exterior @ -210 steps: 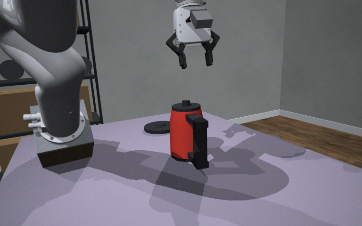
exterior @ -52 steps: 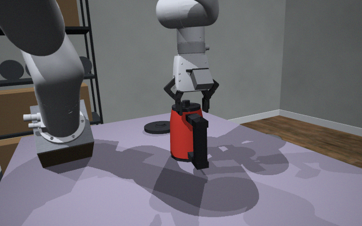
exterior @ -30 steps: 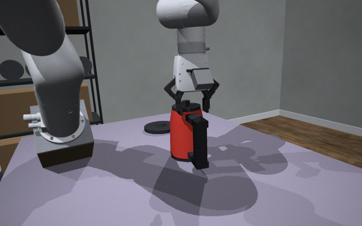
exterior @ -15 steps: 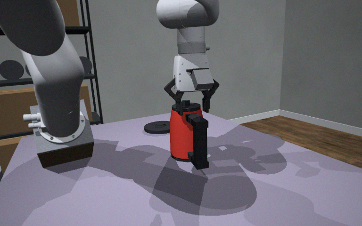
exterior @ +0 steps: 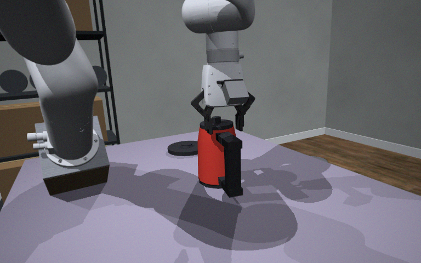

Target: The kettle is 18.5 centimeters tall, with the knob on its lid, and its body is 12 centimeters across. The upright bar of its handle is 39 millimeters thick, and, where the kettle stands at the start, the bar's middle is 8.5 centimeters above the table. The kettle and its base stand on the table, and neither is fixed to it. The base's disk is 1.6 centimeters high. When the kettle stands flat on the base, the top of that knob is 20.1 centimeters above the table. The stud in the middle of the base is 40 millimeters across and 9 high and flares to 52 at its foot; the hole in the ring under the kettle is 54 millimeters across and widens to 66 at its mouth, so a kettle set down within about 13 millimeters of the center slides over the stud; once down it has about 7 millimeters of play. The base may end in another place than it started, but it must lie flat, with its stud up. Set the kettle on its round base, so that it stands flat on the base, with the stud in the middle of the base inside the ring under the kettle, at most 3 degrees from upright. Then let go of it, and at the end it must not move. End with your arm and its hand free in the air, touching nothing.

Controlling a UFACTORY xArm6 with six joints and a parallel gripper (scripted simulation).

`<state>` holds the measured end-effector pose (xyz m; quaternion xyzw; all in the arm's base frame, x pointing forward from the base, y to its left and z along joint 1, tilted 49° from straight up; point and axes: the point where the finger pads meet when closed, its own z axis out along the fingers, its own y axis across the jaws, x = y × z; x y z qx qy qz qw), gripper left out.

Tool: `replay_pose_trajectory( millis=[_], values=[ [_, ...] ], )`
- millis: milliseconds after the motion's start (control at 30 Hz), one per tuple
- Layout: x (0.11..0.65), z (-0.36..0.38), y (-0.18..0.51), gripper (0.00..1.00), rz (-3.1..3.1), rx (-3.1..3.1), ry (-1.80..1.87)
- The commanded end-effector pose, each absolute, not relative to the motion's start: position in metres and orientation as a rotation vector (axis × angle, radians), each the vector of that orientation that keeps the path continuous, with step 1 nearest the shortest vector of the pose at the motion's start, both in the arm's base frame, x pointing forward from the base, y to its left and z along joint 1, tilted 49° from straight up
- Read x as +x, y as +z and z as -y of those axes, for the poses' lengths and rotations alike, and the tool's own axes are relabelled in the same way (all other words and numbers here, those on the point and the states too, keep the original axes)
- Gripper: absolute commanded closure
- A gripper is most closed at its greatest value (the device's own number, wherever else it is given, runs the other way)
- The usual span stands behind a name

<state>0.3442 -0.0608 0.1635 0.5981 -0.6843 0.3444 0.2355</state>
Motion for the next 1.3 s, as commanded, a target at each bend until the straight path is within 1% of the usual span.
replay_pose_trajectory(
  millis=[0,633,1267],
  values=[
    [0.345,0.061,0.164,0.19,1.879,1.642,0.947],
    [0.348,0.084,0.144,0.19,1.879,1.642,0.947],
    [0.348,0.085,0.143,0.19,1.879,1.642,0.947]
  ],
)
